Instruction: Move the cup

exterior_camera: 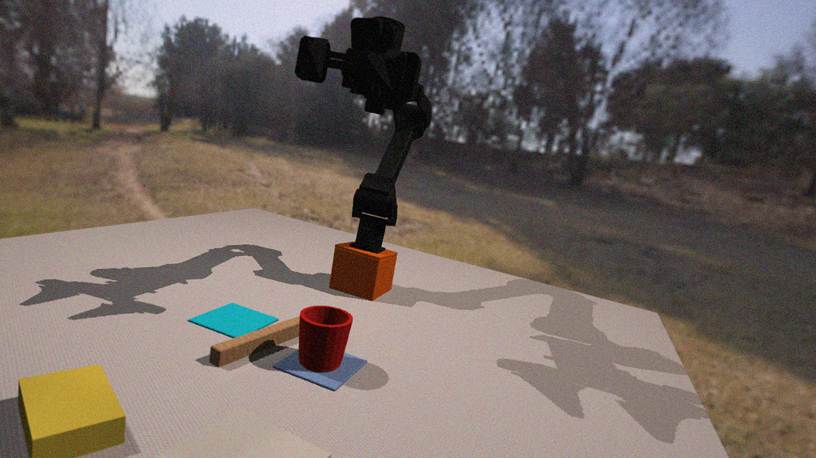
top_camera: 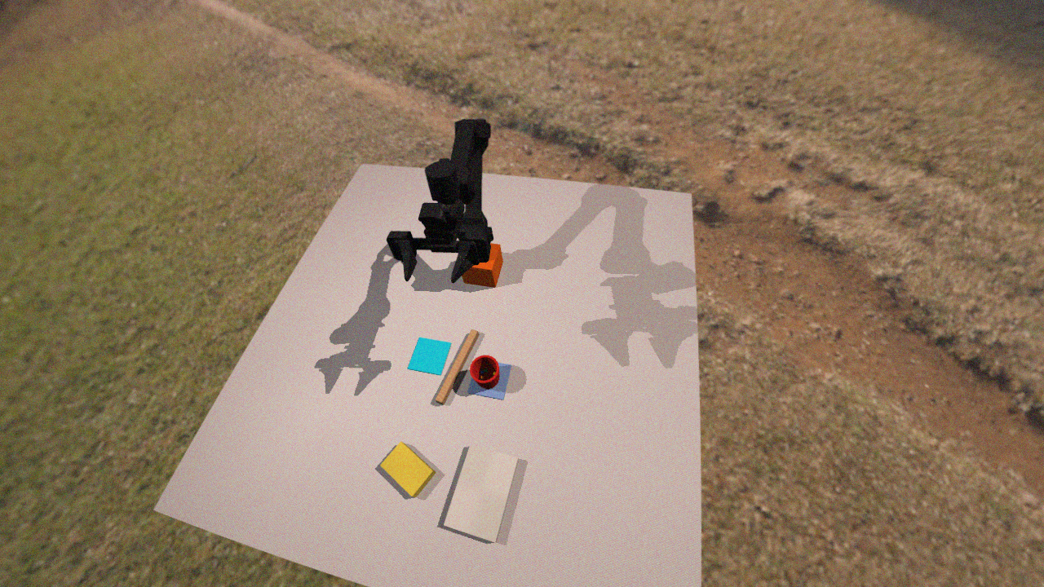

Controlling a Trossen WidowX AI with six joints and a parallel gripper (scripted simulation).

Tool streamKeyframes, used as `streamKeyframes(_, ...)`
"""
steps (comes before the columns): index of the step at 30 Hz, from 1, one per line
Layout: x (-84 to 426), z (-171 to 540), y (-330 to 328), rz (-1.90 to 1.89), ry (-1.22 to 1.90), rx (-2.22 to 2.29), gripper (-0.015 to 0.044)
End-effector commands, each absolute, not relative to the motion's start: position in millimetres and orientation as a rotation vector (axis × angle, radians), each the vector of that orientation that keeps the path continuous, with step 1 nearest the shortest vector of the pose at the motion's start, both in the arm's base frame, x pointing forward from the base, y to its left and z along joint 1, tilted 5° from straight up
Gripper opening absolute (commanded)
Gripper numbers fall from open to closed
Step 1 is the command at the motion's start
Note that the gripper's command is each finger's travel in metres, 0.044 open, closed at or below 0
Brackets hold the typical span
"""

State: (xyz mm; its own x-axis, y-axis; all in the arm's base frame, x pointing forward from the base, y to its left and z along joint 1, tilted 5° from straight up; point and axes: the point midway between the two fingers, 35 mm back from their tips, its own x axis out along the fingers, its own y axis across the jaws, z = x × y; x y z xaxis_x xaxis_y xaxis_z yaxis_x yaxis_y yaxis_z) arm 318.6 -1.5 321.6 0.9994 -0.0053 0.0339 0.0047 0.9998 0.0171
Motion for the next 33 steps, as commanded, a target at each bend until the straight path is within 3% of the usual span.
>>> streamKeyframes(1, 320, 320, -1, -0.004, -0.022, 0.026, 0.0374)
streamKeyframes(10, 375, 205, 14, -0.095, 0.575, 0.463, 0.0148)
streamKeyframes(23, 334, 39, 47, -0.832, 1.382, 0.920, 0.0148)
streamKeyframes(33, 330, 29, 44, -0.926, 1.427, 0.930, 0.0148)
